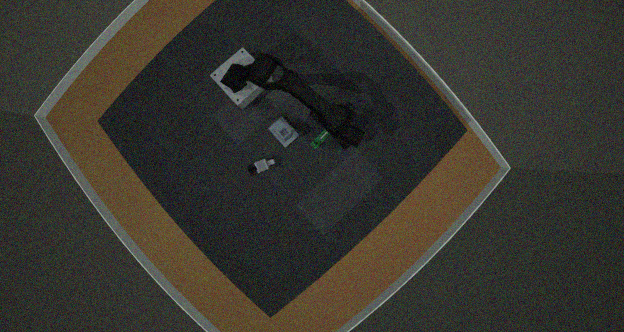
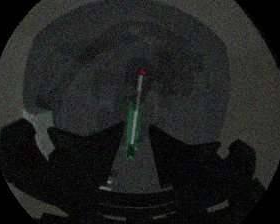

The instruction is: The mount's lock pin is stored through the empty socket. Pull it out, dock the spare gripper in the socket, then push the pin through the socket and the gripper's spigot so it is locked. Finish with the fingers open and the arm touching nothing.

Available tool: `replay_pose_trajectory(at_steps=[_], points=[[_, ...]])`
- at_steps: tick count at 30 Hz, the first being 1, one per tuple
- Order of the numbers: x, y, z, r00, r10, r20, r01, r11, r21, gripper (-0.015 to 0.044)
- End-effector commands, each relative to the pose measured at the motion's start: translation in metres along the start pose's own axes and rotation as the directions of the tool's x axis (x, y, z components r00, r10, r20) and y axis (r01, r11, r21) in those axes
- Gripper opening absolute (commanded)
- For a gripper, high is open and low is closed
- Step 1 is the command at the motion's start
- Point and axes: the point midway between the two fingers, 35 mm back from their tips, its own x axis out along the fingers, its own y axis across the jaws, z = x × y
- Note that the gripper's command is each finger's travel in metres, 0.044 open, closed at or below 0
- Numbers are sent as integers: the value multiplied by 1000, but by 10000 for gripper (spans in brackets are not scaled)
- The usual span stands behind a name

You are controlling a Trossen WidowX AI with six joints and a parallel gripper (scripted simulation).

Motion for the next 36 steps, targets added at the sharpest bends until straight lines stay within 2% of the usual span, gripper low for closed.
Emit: replay_pose_trajectory(at_steps=[1, 34, 36], points=[[10, 2, -2, 1000, 8, -6, -8, 1000, 3, 180], [54, 3, -8, 1000, 9, -6, -9, 1000, 3, 180], [54, 3, -8, 1000, 9, -6, -9, 1000, 3, 127]])
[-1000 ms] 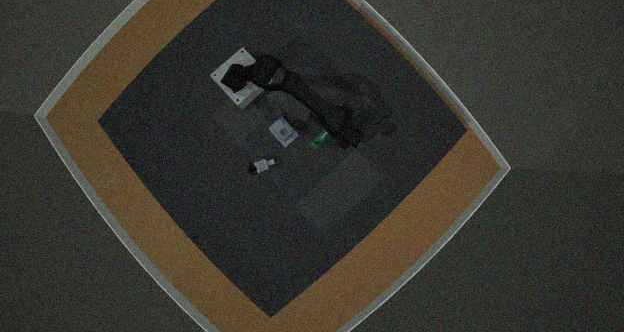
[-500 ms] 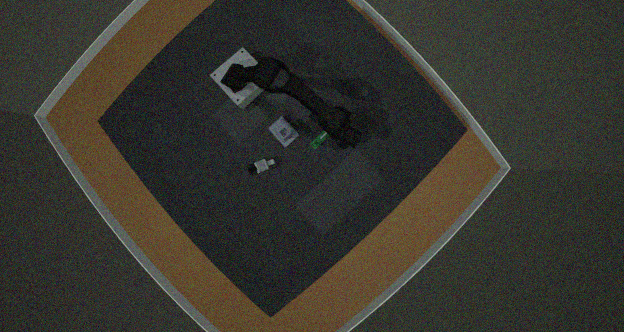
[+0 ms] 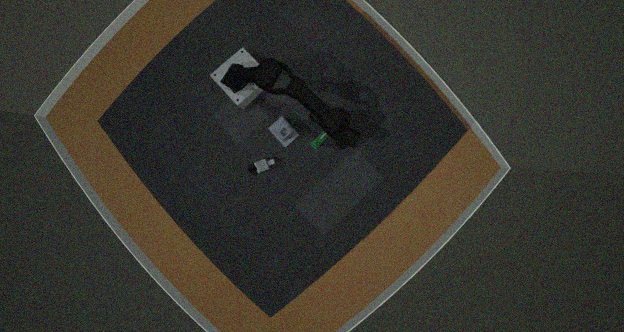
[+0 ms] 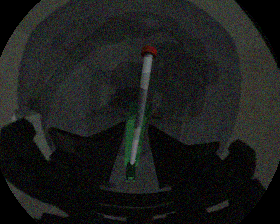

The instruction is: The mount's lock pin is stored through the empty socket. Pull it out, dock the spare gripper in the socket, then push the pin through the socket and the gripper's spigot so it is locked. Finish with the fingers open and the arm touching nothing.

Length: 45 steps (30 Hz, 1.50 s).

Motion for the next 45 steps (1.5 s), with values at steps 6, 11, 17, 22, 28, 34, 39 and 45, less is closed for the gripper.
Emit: replay_pose_trajectory(at_steps=[6, 11, 17, 22, 28, 34, 39, 45], points=[[1, 1, -1, 1000, 1, -5, -1, 1000, 6, 0], [1, 1, -1, 1000, 1, -5, -1, 1000, 6, 0], [-1, 1, 0, 1000, 1, -4, -1, 1000, 5, 0], [-11, 2, 1, 1000, 6, -2, -6, 1000, 2, 0], [-18, 6, 1, 1000, 23, -6, -23, 1000, 6, 0], [-27, 9, 1, 999, 36, -10, -36, 999, 10, 0], [-29, 11, 1, 999, 43, -12, -43, 999, 12, 0], [-24, 12, 0, 999, 49, -14, -48, 999, 14, 0]])
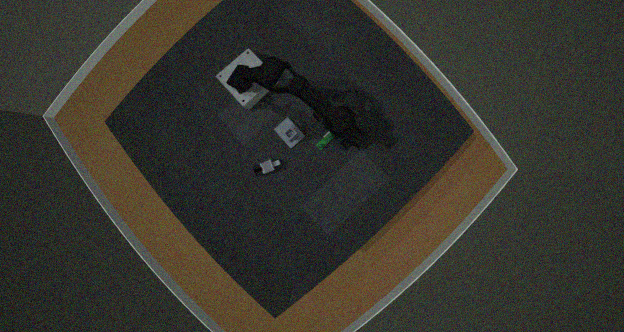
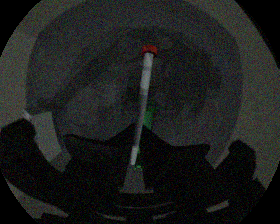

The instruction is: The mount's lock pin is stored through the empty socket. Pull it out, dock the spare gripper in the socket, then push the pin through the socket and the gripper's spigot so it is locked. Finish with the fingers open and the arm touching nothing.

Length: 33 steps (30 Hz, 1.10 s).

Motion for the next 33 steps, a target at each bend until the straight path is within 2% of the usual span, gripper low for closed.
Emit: replay_pose_trajectory(at_steps=[1, 20, 33], points=[[0, 0, 0, 1000, -1, 0, 1, 1000, 0, 0], [-22, -12, -54, 1000, -1, -6, 1, 1000, -10, 0], [-8, -13, -56, 1000, 4, -8, -4, 1000, -11, 0]])
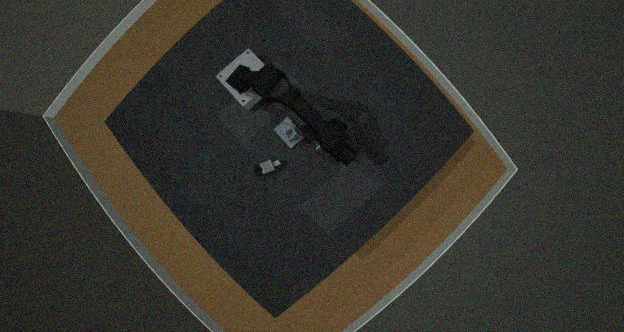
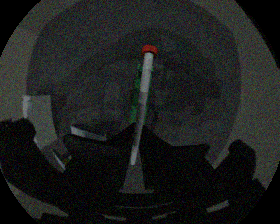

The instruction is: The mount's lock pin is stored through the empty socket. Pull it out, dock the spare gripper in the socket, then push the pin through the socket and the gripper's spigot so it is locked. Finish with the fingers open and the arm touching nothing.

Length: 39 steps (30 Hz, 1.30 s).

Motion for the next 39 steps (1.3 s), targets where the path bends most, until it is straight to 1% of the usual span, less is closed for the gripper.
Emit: replay_pose_trajectory(at_steps=[1, 17, 39], points=[[6, 0, -1, 1000, 0, 0, 0, 1000, -6, 0], [29, -1, -4, 1000, -3, 1, 3, 1000, -5, 0], [32, 0, -4, 1000, -3, 1, 3, 1000, -6, 0]])
